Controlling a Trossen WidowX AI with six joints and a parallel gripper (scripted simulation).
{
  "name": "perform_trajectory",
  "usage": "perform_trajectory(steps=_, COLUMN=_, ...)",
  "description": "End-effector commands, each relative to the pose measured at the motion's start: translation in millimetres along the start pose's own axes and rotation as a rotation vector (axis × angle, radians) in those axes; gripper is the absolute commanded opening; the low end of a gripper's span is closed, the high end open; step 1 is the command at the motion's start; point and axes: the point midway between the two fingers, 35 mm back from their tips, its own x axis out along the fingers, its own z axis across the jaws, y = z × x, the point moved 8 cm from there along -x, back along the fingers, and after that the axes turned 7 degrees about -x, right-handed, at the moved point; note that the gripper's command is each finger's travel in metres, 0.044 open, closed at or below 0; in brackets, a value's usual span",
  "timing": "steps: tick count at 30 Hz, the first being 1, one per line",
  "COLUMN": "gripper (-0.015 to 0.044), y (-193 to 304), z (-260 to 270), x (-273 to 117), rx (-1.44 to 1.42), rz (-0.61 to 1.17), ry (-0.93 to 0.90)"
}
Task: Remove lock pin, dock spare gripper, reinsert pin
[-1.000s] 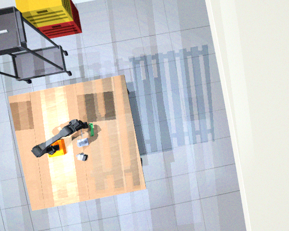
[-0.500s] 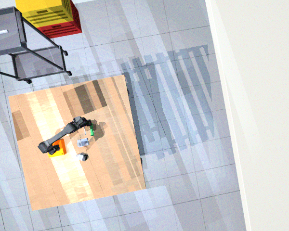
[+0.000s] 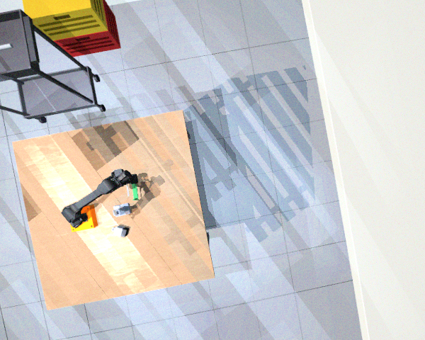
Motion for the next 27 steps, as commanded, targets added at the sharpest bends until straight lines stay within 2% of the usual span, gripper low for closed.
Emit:
perform_trajectory(steps=1, gripper=0.0, y=1, z=-1, x=6, rx=0.005, rz=0.001, ry=0.001)
perform_trajectory(steps=27, gripper=0.0, y=7, z=-2, x=43, rx=0.005, rz=0.002, ry=-0.004)
